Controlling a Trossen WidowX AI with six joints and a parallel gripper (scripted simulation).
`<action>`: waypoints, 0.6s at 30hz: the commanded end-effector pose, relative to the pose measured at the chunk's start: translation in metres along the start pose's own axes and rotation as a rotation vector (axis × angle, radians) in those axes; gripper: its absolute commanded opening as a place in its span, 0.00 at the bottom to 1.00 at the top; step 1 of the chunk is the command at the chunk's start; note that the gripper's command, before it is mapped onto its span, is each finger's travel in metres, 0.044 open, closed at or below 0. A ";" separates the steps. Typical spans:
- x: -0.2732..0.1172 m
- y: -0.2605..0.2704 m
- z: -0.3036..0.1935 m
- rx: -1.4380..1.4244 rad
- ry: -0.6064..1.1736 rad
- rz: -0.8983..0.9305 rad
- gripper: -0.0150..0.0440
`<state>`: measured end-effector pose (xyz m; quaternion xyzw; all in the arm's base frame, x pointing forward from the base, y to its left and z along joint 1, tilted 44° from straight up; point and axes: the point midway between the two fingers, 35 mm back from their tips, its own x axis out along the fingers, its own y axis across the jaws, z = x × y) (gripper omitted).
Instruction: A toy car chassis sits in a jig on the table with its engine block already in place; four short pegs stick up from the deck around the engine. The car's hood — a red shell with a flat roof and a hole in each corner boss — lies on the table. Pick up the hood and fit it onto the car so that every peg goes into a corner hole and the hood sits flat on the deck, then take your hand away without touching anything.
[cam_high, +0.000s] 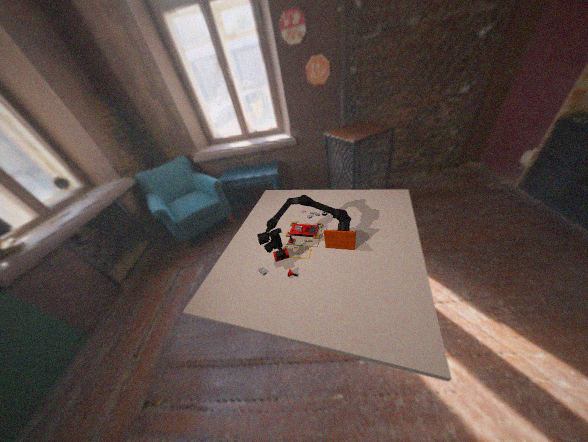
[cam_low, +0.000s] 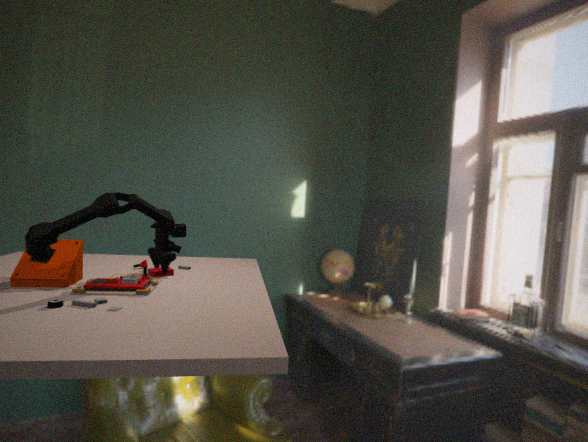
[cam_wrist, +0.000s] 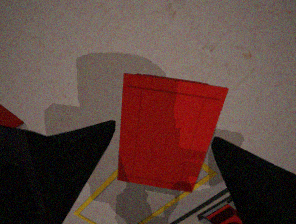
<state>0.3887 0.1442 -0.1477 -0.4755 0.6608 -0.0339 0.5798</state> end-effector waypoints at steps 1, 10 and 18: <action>0.000 0.000 0.000 0.000 0.000 0.000 0.91; 0.000 0.000 0.000 0.000 0.000 0.000 0.74; -0.008 0.000 0.000 -0.001 -0.001 -0.001 0.45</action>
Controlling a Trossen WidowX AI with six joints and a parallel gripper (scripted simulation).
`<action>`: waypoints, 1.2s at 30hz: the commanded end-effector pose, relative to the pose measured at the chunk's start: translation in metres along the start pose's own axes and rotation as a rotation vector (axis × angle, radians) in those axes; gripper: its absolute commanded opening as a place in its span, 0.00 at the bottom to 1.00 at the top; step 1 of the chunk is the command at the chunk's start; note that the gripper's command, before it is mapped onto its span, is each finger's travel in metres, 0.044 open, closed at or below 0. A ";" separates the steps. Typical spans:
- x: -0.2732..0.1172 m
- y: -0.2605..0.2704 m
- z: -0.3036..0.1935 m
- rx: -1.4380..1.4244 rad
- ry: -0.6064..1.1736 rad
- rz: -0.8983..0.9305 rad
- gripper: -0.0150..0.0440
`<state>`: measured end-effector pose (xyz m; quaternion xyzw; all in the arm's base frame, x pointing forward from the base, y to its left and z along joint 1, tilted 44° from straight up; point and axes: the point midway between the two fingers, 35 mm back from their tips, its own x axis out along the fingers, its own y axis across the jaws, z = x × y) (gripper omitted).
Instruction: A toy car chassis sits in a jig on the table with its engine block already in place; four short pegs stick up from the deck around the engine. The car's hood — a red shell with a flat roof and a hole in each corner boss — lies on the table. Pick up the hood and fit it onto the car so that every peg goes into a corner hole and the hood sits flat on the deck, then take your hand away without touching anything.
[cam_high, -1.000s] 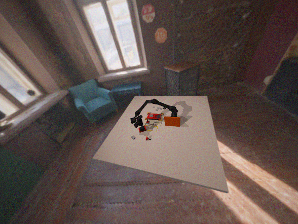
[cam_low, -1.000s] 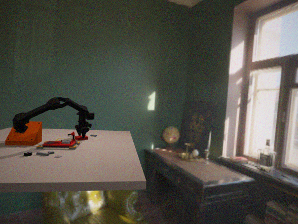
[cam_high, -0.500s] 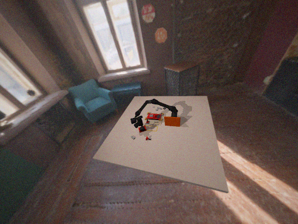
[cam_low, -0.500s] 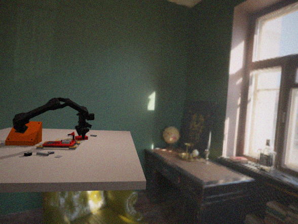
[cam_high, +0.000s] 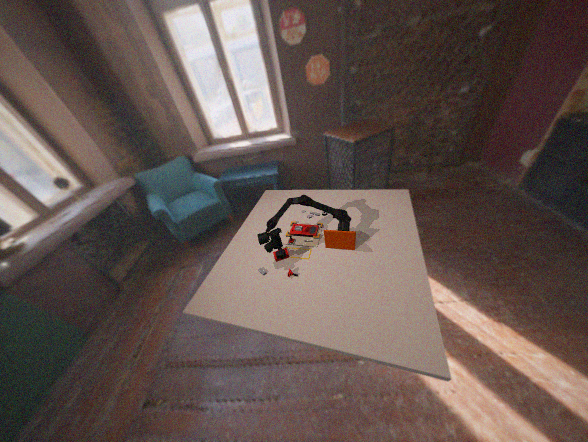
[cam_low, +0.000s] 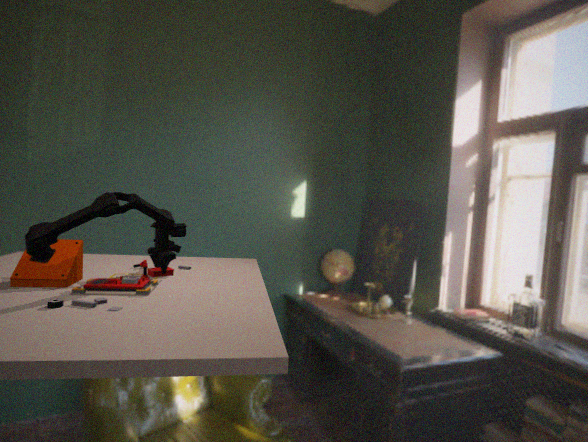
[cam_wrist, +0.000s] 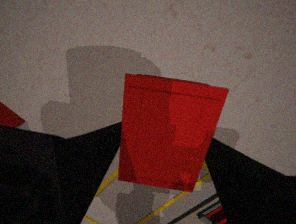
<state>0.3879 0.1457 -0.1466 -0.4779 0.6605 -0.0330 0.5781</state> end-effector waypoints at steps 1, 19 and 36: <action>-0.009 0.000 0.000 0.004 -0.002 0.002 0.41; -0.077 0.000 0.001 0.004 -0.003 0.004 0.25; -0.097 -0.021 -0.008 0.055 -0.007 0.002 0.25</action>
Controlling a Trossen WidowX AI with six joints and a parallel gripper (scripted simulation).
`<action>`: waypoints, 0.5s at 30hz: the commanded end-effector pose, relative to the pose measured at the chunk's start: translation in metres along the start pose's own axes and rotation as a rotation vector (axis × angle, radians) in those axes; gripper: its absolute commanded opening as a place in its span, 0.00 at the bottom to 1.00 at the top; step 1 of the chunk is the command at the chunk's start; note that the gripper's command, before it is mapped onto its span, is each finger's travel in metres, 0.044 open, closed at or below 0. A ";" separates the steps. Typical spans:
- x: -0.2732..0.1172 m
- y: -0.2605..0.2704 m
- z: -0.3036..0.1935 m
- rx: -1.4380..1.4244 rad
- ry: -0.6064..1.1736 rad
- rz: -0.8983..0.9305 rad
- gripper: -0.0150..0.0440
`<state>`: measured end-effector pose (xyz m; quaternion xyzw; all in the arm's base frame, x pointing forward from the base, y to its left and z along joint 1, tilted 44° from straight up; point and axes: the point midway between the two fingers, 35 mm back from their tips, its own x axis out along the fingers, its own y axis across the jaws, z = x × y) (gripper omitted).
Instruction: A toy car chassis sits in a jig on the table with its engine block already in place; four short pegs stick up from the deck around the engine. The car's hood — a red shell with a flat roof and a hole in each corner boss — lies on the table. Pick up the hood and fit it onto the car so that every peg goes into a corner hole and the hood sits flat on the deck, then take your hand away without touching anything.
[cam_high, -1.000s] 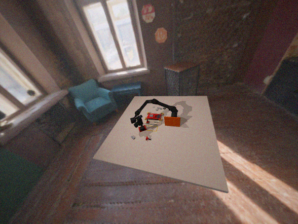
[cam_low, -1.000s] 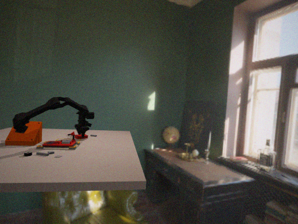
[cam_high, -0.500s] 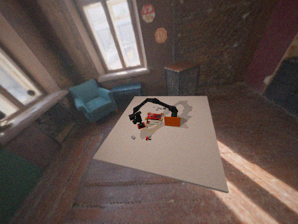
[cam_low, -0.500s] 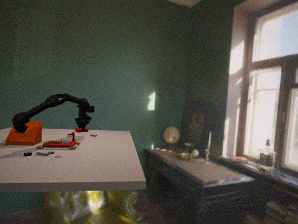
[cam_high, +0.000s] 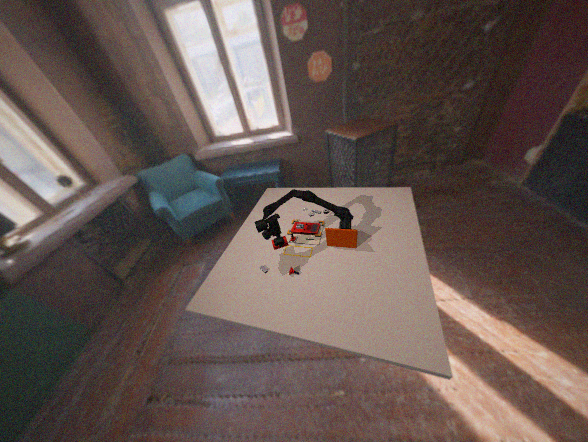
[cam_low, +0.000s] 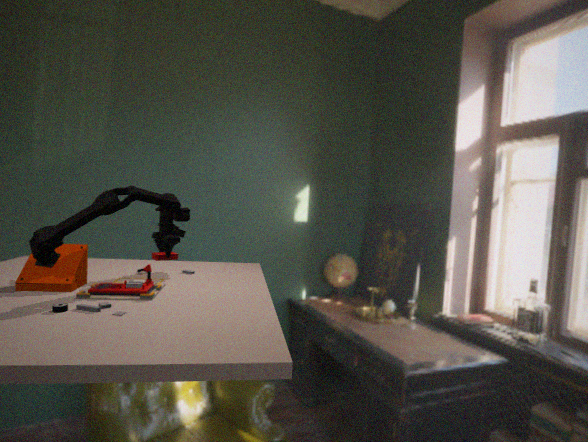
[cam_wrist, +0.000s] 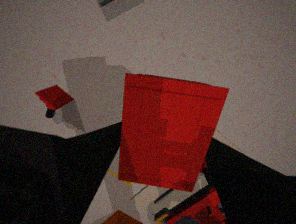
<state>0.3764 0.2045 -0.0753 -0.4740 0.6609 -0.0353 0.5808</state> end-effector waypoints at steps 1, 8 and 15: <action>-0.004 -0.021 -0.007 0.057 -0.006 0.000 0.25; -0.006 -0.047 -0.024 0.131 0.002 0.020 0.25; -0.008 -0.070 -0.045 0.202 0.011 0.041 0.25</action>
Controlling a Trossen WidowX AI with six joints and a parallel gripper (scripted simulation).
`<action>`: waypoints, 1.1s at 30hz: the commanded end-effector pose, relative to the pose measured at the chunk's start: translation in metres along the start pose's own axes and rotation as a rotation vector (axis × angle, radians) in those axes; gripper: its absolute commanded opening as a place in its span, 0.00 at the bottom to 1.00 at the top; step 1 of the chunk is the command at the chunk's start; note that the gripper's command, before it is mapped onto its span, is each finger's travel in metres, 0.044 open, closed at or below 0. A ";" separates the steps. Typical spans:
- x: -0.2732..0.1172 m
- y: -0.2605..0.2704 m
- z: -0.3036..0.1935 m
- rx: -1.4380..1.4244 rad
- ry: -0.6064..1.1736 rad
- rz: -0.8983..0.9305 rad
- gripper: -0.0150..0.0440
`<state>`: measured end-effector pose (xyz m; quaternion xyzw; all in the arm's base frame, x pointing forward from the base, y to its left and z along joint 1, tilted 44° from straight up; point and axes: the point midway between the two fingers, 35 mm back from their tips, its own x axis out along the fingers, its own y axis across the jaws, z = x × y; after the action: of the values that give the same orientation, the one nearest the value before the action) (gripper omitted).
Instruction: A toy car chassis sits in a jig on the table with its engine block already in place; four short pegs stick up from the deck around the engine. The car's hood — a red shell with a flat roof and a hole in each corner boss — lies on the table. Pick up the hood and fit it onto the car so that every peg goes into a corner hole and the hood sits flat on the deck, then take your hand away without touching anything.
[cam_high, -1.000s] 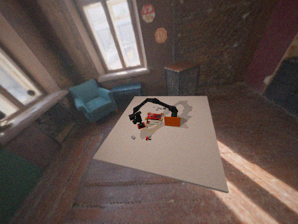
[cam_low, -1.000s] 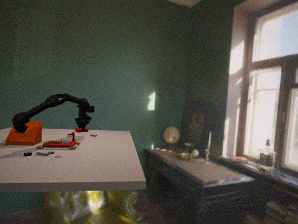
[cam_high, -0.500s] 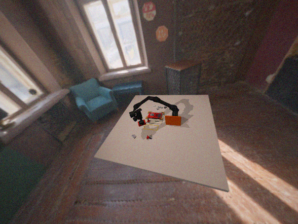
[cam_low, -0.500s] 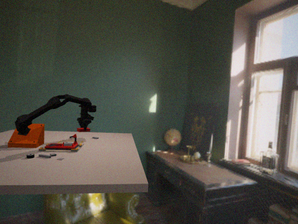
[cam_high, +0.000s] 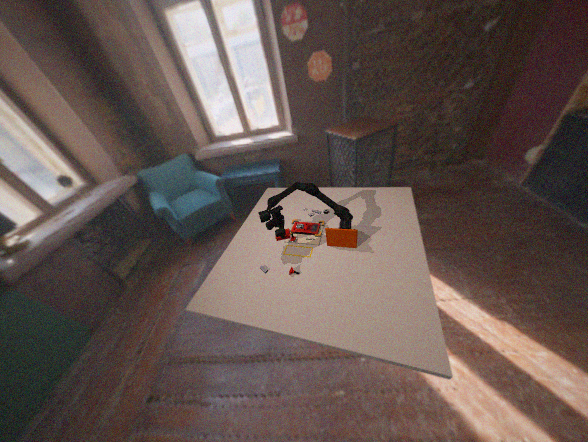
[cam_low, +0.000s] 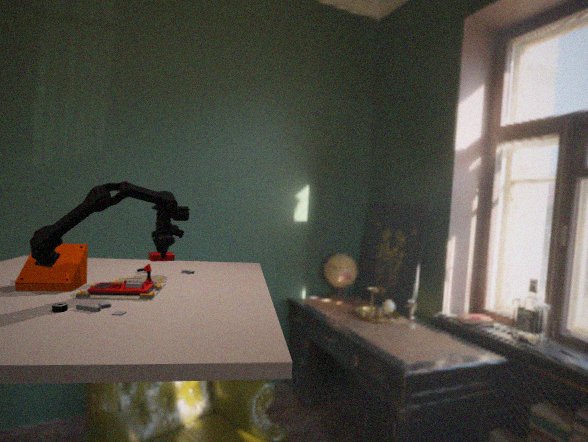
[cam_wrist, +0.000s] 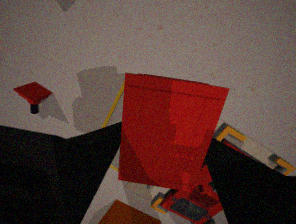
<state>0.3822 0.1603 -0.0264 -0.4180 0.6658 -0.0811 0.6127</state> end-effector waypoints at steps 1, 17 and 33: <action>-0.003 -0.020 -0.011 0.056 0.000 0.013 0.25; -0.006 -0.086 -0.056 0.216 -0.010 -0.005 0.25; -0.001 -0.135 -0.112 0.379 -0.014 -0.033 0.25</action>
<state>0.3525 0.0433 0.0744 -0.3189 0.6359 -0.1951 0.6752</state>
